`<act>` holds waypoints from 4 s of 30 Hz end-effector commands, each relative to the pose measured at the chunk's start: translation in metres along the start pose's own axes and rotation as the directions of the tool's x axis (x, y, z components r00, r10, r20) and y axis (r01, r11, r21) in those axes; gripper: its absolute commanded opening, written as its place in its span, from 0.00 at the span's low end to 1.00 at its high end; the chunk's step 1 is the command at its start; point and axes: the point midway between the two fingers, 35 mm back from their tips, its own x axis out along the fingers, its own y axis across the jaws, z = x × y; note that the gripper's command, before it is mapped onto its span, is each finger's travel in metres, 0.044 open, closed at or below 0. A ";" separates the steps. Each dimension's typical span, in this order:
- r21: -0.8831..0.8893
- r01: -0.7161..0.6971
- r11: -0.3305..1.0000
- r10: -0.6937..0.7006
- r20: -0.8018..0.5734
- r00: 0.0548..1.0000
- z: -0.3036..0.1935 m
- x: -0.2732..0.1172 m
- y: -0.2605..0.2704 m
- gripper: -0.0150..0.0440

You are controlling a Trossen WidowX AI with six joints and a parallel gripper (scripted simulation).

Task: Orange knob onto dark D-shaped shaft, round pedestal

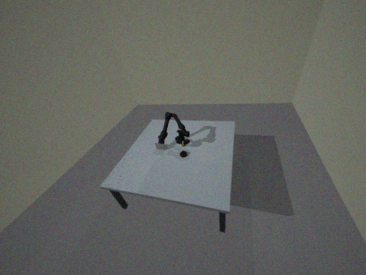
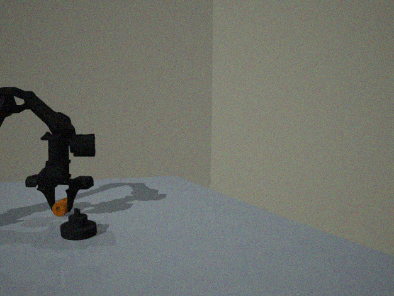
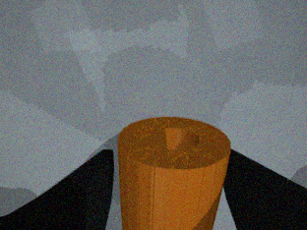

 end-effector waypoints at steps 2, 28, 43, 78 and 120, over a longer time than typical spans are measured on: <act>0.005 0.002 1.000 -0.002 -0.004 1.000 0.000 0.001 -0.001 0.59; -0.001 0.001 1.000 0.000 0.319 0.948 -0.018 -0.012 0.000 0.56; -0.002 0.001 1.000 0.001 0.550 0.835 -0.034 -0.018 -0.001 0.56; -0.009 0.002 1.000 0.007 0.895 0.446 -0.072 -0.018 -0.002 0.56; -0.008 0.007 1.000 0.004 0.894 0.448 -0.072 -0.017 -0.003 1.00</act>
